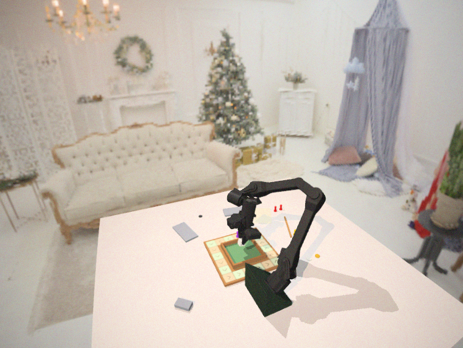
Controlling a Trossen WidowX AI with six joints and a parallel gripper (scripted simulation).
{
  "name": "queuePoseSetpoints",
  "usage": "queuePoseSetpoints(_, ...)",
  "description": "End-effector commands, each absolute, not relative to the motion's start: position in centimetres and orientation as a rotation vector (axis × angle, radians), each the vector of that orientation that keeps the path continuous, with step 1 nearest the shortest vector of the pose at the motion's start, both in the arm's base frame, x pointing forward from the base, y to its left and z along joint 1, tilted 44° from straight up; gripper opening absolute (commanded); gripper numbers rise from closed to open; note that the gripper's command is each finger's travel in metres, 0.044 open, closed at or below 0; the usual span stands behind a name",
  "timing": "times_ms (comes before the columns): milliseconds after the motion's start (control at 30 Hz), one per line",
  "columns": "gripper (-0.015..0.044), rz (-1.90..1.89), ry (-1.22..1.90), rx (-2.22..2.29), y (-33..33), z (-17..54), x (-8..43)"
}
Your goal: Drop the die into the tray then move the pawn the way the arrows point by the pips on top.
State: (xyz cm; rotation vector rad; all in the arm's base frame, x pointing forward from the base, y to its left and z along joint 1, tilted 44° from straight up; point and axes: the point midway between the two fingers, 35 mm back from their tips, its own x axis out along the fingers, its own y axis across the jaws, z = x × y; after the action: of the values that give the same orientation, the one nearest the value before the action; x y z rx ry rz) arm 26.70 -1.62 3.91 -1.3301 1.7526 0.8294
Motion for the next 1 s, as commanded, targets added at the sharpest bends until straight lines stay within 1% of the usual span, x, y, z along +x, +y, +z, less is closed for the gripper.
queuePoseSetpoints(0,0.0,0.908,1.675,-1.241,-1.7,3.6,26.4)
queuePoseSetpoints(533,0.0,1.087,1.207,-1.023,-1.8,3.4,26.3)
queuePoseSetpoints(633,0.0,1.088,1.201,-1.022,-1.7,3.6,26.4)
queuePoseSetpoints(833,0.0,1.088,1.2,-1.022,-1.1,8.3,27.5)
queuePoseSetpoints(967,0.0,1.088,1.2,-1.022,-1.1,8.2,27.3)
